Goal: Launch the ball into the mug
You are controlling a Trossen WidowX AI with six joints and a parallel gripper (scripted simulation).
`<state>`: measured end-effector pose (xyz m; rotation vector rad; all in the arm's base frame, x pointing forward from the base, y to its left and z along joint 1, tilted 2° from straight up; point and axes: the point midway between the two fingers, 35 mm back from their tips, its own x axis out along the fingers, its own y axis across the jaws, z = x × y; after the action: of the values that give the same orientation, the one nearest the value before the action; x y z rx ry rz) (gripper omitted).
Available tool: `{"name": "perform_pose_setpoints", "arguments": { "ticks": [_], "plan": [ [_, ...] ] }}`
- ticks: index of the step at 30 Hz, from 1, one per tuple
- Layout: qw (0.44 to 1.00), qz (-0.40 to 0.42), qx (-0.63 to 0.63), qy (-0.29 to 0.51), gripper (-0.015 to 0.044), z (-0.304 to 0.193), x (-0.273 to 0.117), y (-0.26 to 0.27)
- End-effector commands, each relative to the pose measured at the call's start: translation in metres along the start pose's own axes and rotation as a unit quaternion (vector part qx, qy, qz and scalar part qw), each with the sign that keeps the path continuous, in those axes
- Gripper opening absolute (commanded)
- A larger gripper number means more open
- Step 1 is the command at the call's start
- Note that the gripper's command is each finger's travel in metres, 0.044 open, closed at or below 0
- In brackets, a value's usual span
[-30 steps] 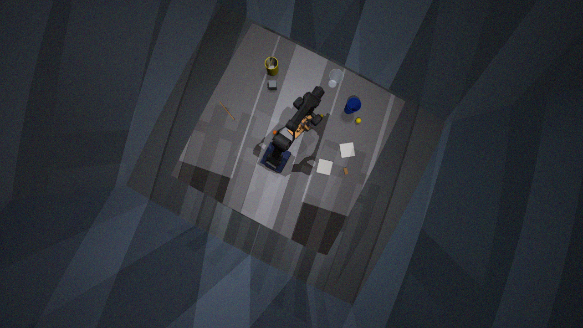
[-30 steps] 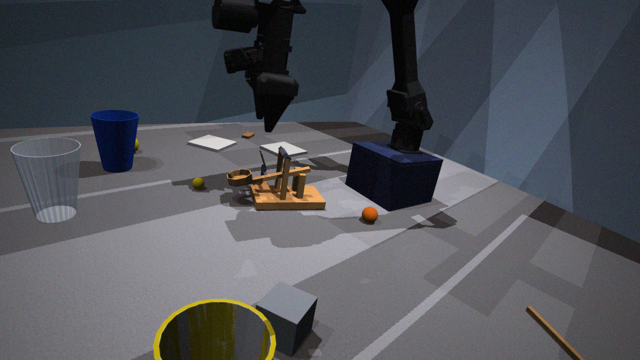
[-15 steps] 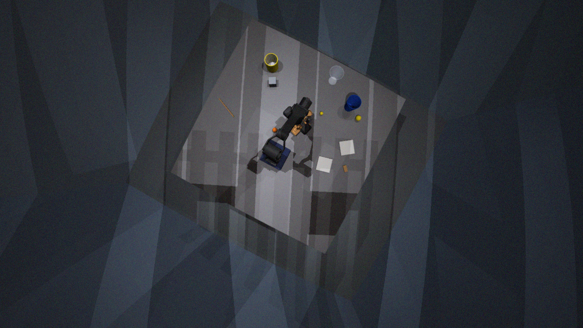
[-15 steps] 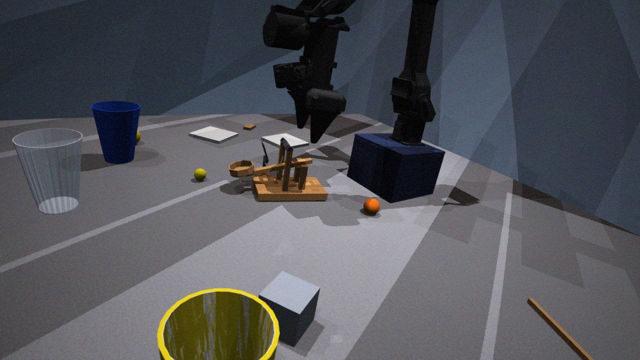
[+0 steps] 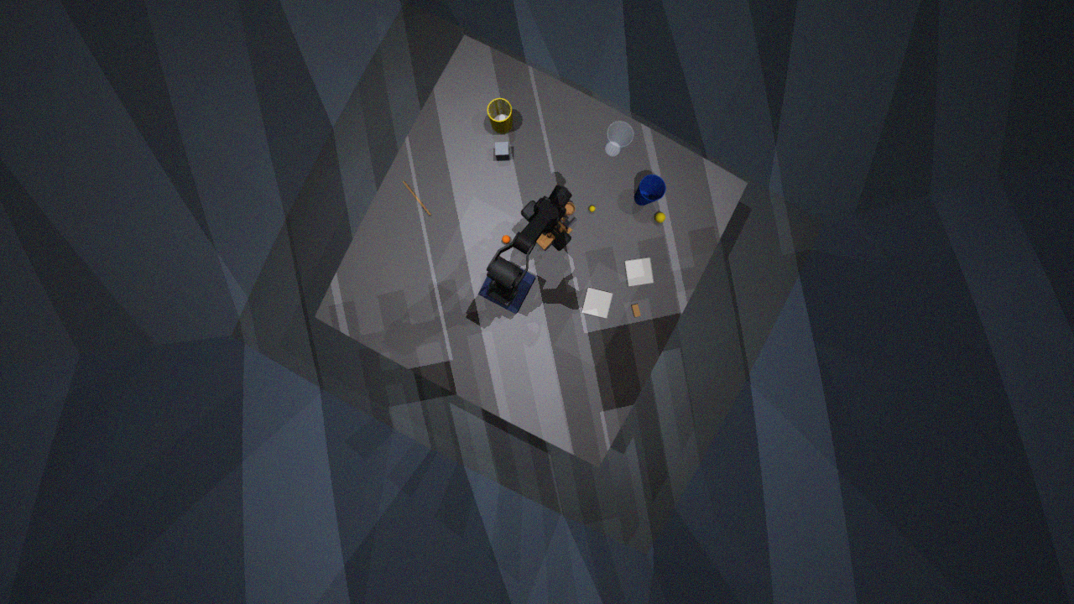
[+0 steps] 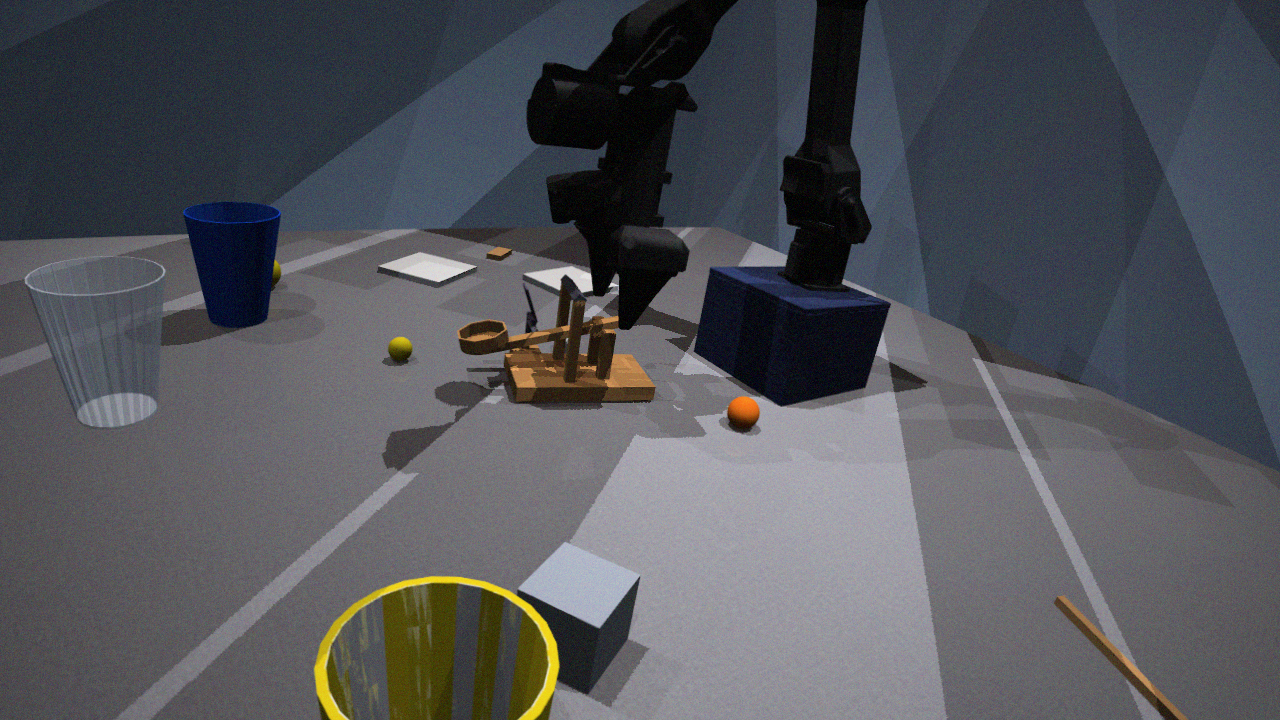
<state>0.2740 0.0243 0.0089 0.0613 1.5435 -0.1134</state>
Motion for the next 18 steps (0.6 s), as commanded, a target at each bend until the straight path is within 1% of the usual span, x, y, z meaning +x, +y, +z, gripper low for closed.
{"name": "perform_pose_setpoints", "arguments": {
  "ticks": [1,18],
  "plan": [
    [1.000,0.001,0.001,0.008,0.0440,-0.002,0.010,0.000],
    [1.000,0.001,0.001,0.008,0.0440,-0.003,0.038,0.001]
  ]
}}
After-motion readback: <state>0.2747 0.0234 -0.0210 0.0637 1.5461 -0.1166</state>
